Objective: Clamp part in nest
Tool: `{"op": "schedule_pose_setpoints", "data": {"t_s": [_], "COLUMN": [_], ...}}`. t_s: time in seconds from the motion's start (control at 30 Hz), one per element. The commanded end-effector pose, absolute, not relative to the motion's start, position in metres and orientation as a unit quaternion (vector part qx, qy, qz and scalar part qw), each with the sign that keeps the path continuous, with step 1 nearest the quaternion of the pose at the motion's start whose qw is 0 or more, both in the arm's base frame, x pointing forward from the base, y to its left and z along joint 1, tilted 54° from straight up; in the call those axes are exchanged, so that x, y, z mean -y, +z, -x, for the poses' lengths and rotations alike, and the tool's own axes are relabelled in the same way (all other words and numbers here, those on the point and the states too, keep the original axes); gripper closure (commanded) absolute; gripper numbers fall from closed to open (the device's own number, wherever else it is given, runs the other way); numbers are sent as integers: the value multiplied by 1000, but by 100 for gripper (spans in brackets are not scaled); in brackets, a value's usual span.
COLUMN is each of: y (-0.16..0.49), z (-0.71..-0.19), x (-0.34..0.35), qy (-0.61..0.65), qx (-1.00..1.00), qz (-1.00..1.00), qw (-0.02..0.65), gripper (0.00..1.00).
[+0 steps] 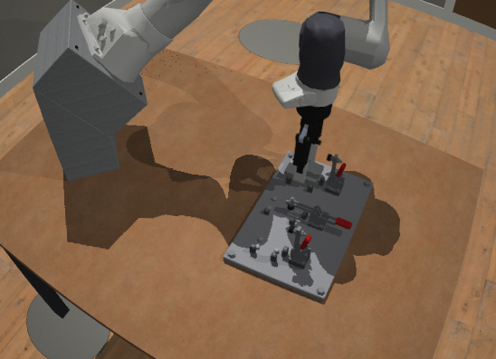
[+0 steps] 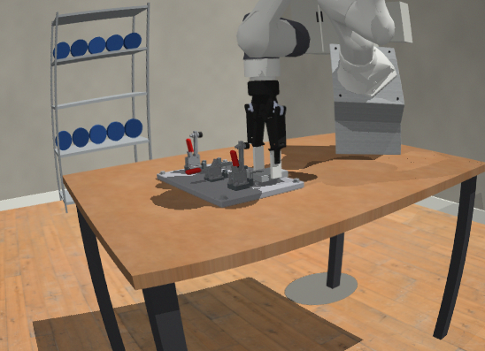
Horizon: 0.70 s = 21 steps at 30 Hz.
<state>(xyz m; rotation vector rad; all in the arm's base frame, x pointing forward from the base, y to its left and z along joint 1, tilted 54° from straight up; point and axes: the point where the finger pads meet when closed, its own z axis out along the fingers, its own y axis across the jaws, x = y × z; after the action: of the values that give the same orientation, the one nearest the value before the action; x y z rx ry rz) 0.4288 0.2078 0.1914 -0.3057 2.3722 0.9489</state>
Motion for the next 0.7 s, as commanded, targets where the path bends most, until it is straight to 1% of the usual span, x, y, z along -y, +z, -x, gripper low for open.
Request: {"op": "schedule_pose_setpoints", "data": {"t_s": [0.0, 0.67], "y": [192, 190], "z": [-430, -432], "x": [-207, -209], "qy": [353, 353], "qx": [-885, -885], "qz": [113, 113], "qw": [282, 282], "gripper": [100, 100]}}
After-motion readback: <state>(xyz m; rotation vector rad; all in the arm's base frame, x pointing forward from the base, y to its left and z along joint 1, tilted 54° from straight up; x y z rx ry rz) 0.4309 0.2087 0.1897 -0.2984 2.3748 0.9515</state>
